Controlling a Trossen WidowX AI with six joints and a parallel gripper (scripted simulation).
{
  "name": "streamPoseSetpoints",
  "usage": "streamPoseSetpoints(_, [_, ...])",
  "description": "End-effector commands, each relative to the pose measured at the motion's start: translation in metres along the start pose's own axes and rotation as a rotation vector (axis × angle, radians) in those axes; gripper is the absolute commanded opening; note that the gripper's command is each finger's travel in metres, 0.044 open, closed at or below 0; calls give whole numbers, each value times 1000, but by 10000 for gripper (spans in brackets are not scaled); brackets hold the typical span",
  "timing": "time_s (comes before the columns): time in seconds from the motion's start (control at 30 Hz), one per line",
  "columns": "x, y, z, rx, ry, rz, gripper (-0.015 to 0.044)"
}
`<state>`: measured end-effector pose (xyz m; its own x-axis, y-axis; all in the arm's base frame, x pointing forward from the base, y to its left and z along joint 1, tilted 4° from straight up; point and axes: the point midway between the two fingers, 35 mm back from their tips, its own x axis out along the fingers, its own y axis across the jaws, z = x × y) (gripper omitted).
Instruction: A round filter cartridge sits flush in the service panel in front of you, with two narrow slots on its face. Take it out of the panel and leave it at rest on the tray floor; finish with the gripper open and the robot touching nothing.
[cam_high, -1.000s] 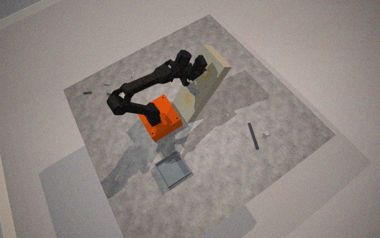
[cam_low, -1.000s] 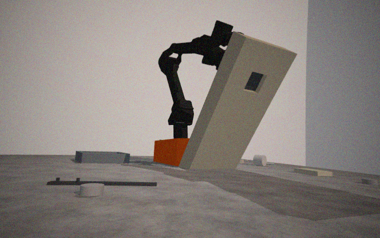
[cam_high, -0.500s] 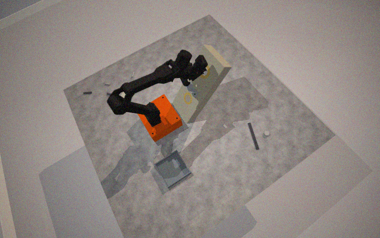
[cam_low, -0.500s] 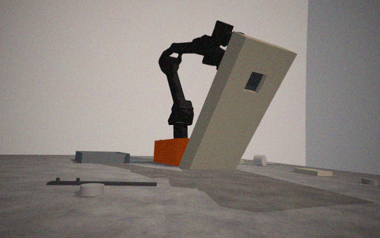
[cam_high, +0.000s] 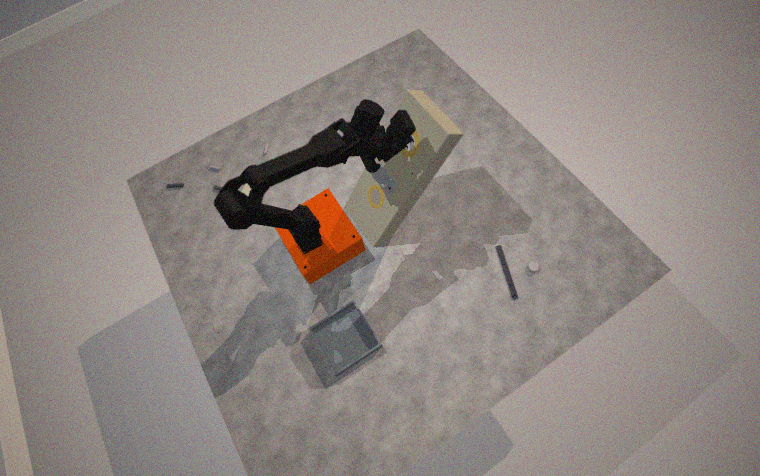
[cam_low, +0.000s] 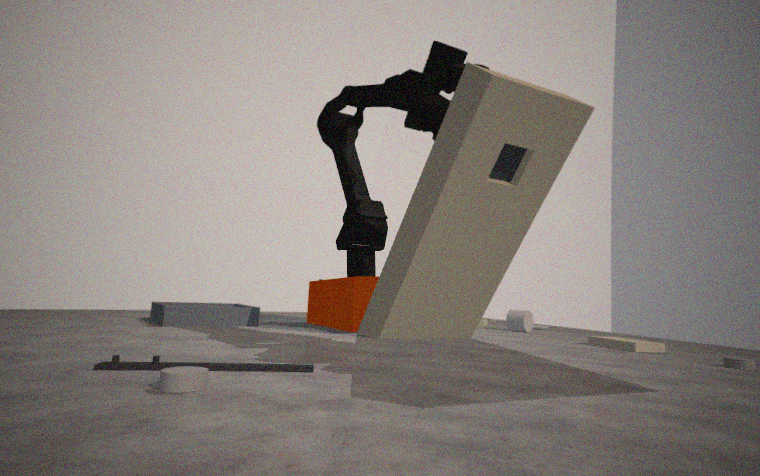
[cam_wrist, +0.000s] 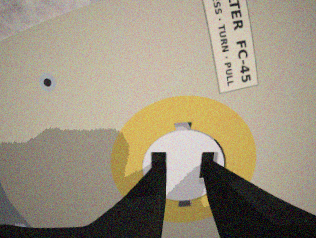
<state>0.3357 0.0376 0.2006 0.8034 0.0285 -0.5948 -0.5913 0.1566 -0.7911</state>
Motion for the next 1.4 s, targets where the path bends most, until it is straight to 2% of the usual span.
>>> streamPoseSetpoints(0.0, [1, 1, 0, -3, -4, 4, 104])
streamPoseSetpoints(1.37, [12, 1, 1, -3, -4, 3, 104])
